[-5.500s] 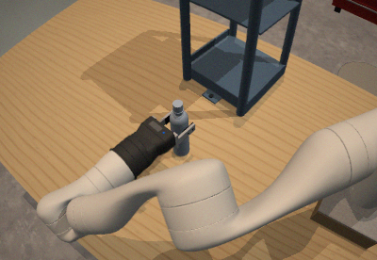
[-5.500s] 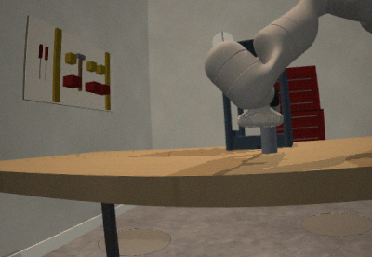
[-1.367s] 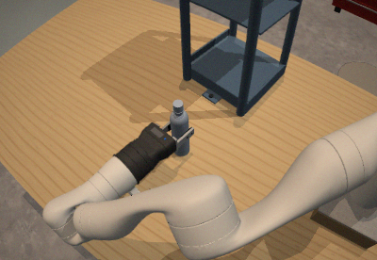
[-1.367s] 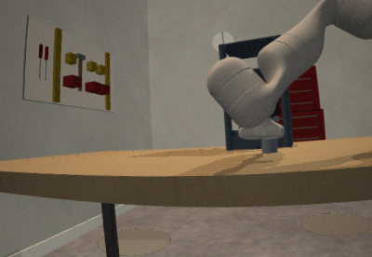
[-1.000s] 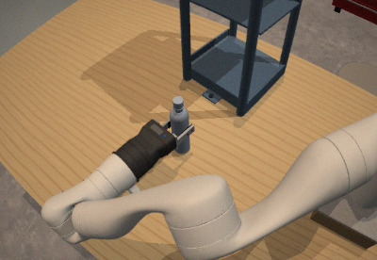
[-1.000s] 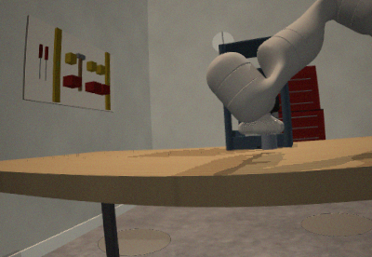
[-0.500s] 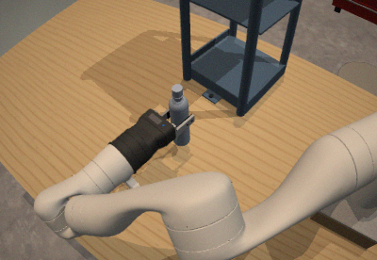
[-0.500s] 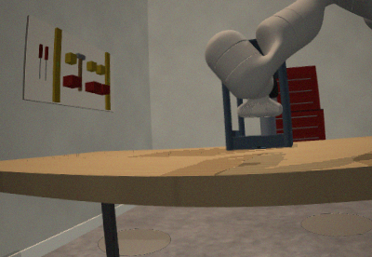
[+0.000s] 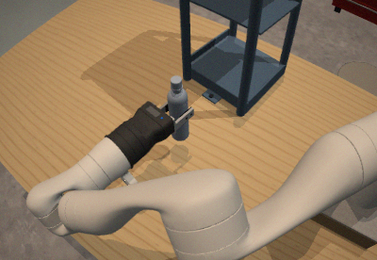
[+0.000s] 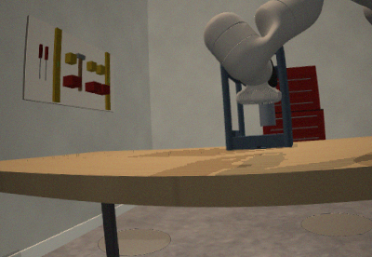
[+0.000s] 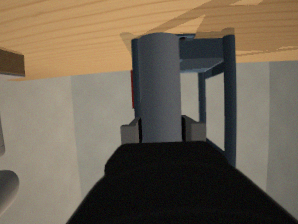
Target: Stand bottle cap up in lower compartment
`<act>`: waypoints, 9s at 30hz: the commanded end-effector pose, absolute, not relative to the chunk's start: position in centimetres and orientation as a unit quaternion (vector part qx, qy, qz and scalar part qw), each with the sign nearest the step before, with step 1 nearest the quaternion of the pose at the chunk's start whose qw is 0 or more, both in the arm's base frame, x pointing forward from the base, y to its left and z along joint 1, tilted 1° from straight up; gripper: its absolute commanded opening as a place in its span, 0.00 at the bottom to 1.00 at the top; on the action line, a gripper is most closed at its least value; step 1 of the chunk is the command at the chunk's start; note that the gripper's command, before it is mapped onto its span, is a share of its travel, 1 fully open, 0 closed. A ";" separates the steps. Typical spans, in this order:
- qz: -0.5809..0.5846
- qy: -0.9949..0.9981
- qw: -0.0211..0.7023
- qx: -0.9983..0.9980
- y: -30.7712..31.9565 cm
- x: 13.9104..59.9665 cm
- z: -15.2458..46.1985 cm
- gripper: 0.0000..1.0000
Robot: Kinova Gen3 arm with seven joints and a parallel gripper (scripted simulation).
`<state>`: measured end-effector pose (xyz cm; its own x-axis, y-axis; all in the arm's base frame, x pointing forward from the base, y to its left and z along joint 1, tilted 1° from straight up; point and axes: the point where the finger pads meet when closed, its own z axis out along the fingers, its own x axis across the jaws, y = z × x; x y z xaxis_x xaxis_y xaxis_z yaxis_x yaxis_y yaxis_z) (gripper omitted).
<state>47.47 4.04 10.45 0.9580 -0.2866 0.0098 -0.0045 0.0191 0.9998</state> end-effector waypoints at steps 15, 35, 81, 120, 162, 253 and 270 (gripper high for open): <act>-0.099 -0.106 0.705 0.694 4.1 47.5 10.7 0.00; -0.099 -0.106 0.705 0.694 1.9 46.8 10.7 0.00; -0.099 -0.106 0.705 0.694 -6.0 44.5 10.8 0.00; -0.099 -0.106 0.705 0.694 -7.7 50.1 10.9 0.00; -0.099 -0.106 0.705 0.694 -12.7 48.7 11.0 0.00; -0.099 -0.106 0.705 0.694 -20.7 46.2 11.1 0.00; -0.099 -0.106 0.705 0.694 -20.8 46.3 11.1 0.00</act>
